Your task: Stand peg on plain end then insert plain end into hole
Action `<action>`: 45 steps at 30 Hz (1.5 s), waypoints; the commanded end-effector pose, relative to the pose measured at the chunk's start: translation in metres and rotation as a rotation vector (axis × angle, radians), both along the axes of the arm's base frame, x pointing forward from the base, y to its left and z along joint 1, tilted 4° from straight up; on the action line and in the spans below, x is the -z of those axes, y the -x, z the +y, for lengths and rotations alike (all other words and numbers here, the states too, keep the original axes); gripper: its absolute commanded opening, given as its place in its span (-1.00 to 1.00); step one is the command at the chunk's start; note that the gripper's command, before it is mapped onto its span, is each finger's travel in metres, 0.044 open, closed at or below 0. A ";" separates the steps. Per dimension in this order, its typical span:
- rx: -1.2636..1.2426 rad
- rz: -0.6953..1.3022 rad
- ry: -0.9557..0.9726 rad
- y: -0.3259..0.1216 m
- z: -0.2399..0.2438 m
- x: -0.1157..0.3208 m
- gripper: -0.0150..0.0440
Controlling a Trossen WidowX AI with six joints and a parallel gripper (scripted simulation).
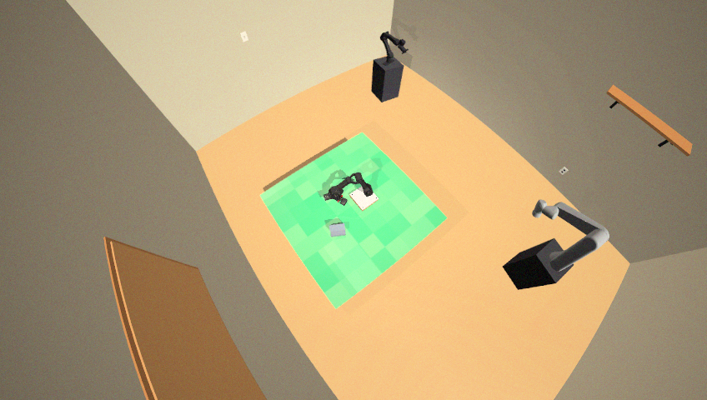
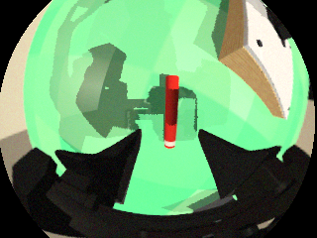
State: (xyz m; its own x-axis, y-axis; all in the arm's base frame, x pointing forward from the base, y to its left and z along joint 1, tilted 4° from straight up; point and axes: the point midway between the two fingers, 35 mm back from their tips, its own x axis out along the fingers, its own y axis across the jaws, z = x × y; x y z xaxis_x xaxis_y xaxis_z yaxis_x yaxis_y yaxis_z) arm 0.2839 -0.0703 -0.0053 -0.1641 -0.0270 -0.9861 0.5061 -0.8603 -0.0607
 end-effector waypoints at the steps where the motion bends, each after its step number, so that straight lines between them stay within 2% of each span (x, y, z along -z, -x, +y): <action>1: 0.005 0.000 0.006 0.000 -0.001 0.001 0.38; 7: 0.005 0.000 0.006 0.000 -0.001 0.001 -0.12; 16: 0.005 0.000 0.006 0.000 -0.001 0.001 -0.12; 25: 0.005 0.000 0.006 0.000 -0.001 0.001 -0.32; 45: 0.008 -0.110 -0.063 0.004 -0.003 -0.008 -0.32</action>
